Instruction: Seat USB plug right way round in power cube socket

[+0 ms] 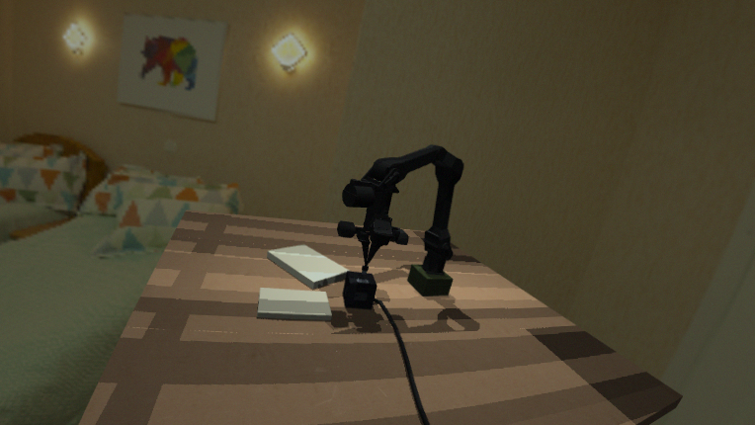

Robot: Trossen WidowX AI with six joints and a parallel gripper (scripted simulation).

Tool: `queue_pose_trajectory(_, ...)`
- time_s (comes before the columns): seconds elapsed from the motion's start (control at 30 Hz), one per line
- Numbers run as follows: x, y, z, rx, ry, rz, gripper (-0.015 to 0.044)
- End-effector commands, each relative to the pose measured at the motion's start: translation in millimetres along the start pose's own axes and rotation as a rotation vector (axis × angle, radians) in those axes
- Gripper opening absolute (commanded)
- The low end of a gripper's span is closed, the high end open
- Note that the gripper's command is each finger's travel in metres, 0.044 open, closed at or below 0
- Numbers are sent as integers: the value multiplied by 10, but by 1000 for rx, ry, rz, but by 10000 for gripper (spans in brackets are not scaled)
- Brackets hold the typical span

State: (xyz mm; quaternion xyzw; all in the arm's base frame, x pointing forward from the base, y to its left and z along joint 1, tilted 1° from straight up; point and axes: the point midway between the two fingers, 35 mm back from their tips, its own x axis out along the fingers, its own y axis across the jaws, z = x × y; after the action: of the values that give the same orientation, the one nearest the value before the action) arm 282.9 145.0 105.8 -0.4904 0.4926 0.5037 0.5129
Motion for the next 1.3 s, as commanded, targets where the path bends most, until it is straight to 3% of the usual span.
queue_pose_trajectory(0.0,5,0,7,0,-7,0,0)
queue_pose_trajectory(1.27,49,-6,28,6,-39,-1,0)
